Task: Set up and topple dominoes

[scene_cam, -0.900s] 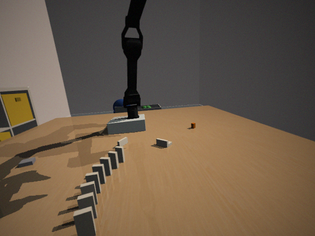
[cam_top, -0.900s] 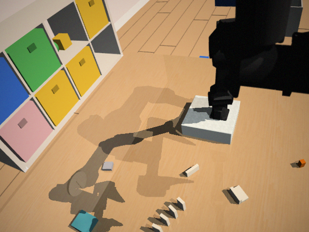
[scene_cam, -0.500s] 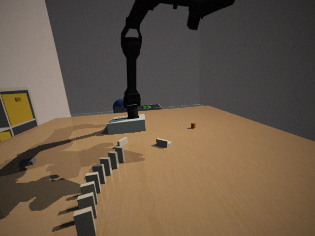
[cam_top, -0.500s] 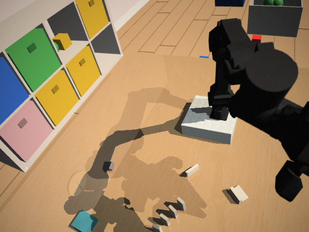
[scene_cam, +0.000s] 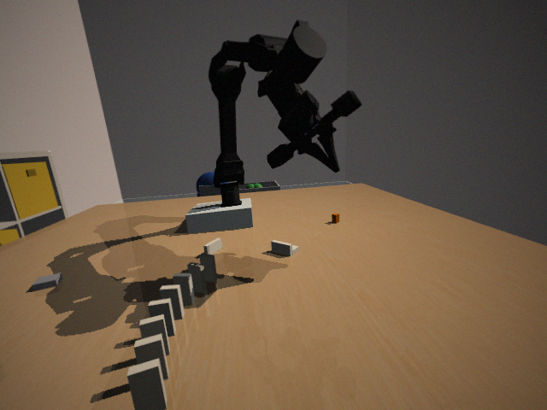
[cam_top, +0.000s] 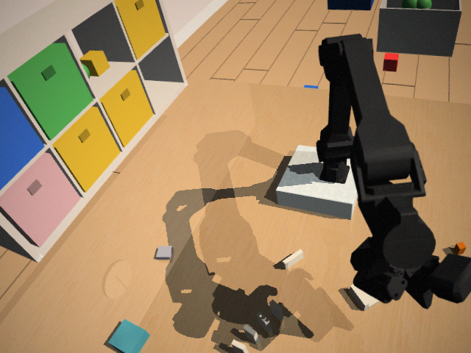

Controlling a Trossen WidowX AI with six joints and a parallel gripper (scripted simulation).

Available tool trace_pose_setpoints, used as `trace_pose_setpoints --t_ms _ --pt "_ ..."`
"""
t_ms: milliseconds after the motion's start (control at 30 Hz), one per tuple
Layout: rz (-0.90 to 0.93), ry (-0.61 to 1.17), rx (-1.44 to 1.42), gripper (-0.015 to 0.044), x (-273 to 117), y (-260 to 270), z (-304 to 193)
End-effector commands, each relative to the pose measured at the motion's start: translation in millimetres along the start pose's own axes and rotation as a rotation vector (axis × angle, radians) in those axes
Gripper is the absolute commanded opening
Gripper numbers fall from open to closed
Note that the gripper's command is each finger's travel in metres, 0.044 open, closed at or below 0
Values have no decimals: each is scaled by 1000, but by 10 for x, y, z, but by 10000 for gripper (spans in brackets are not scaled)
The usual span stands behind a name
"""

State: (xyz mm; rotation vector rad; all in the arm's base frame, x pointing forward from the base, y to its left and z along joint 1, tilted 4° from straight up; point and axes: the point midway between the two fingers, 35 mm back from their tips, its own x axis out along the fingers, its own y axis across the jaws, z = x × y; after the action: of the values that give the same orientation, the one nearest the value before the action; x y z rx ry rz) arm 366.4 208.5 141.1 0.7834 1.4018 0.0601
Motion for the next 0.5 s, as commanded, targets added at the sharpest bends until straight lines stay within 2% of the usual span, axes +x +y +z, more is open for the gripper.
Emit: trace_pose_setpoints --t_ms 0,233,467 --pt "-190 -13 112 0 140 -531 -155" --pt "-567 -83 272 0 151 -1566 -494" --pt "-577 -86 275 0 147 -1592 -503"
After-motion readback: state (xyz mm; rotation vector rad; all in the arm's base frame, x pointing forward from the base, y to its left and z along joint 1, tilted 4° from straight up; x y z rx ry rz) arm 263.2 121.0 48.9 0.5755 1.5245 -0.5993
